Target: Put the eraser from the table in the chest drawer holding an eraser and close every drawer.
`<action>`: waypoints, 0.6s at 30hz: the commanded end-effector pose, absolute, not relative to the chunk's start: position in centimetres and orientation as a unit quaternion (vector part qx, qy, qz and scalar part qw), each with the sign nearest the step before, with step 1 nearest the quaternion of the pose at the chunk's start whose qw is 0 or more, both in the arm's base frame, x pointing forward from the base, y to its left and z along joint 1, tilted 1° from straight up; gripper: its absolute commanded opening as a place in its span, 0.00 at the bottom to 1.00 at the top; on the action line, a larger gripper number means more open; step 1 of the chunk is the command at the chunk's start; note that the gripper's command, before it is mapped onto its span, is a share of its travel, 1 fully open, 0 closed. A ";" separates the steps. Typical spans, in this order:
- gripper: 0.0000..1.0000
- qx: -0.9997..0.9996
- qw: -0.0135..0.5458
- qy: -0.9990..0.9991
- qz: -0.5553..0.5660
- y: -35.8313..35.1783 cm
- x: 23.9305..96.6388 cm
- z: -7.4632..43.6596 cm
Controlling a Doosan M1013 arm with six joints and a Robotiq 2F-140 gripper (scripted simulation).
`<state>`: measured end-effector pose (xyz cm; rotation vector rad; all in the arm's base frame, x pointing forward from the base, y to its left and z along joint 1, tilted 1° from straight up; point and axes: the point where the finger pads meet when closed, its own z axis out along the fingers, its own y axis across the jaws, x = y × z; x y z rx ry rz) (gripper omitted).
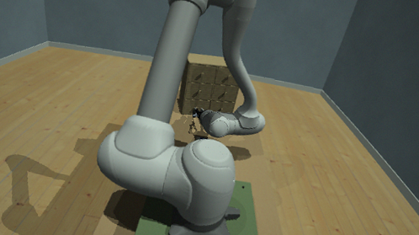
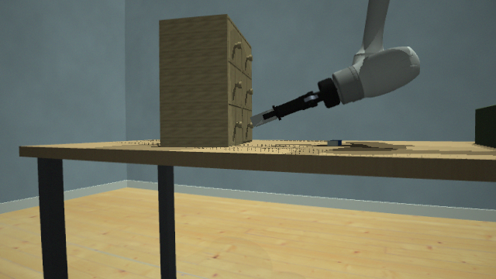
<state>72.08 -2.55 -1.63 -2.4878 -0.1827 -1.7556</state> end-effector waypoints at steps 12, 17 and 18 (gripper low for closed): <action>0.20 -0.815 0.046 -0.060 -0.575 -2.5 72.7 -2.5; 0.20 -0.815 0.046 -0.060 -0.575 -2.5 72.7 -2.5; 0.20 -0.815 0.046 -0.060 -0.575 -2.5 72.7 -2.5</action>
